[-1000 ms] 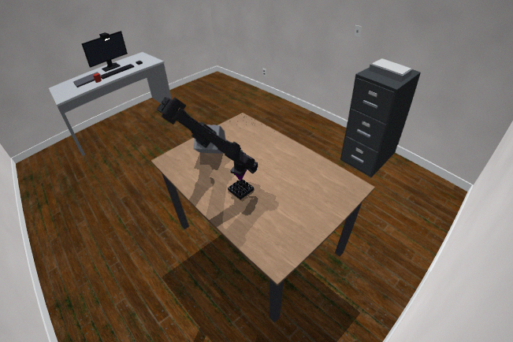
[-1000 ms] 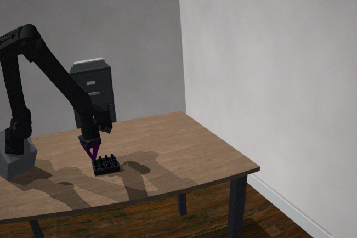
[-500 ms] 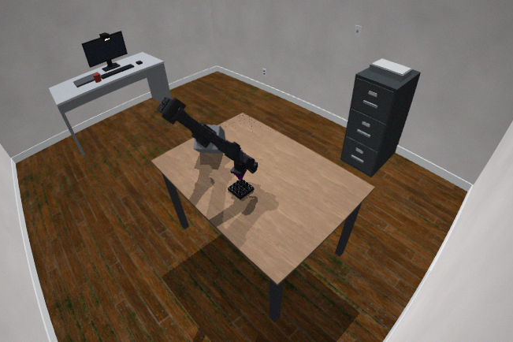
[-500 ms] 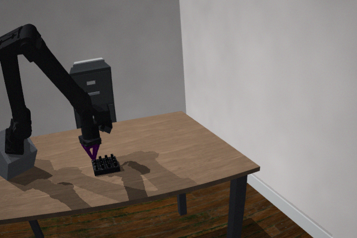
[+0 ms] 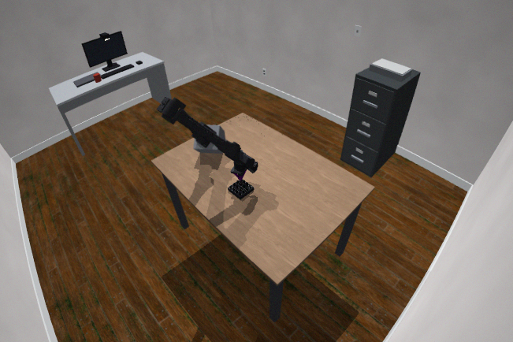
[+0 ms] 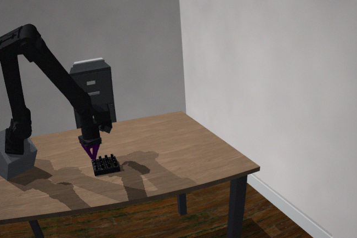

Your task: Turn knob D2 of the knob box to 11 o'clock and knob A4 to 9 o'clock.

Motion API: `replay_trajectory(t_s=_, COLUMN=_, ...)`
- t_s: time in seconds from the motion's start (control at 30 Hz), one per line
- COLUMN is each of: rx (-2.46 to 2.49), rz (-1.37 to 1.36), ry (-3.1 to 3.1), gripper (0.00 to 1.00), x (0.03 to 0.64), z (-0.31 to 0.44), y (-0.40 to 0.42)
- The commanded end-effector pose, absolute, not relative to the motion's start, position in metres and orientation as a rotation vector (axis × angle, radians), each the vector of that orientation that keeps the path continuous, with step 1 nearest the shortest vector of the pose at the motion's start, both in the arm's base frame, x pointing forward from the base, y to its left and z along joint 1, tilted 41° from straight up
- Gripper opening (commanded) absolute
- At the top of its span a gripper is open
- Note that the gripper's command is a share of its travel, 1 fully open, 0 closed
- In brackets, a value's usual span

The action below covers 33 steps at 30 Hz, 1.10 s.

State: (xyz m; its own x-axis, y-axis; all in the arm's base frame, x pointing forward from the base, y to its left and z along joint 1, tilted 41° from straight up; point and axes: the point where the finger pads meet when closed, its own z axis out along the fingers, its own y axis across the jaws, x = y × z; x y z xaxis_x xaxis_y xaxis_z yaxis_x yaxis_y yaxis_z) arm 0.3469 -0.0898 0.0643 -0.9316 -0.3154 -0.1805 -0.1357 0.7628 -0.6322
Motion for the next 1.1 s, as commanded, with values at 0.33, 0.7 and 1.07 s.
replay_trajectory(t_s=0.33, rx=-0.647, rz=-0.989, ry=2.669, gripper=0.07, x=0.3504, z=0.066, y=-0.0887)
replay_trajectory(t_s=0.7, rx=-0.976, rz=-1.041, ry=2.637, gripper=0.07, x=0.3504, z=0.0657, y=-0.0885)
replay_trajectory(t_s=1.07, rx=-1.354, rz=-1.09, ry=2.557, gripper=0.07, x=0.3502, z=0.0655, y=-0.0884)
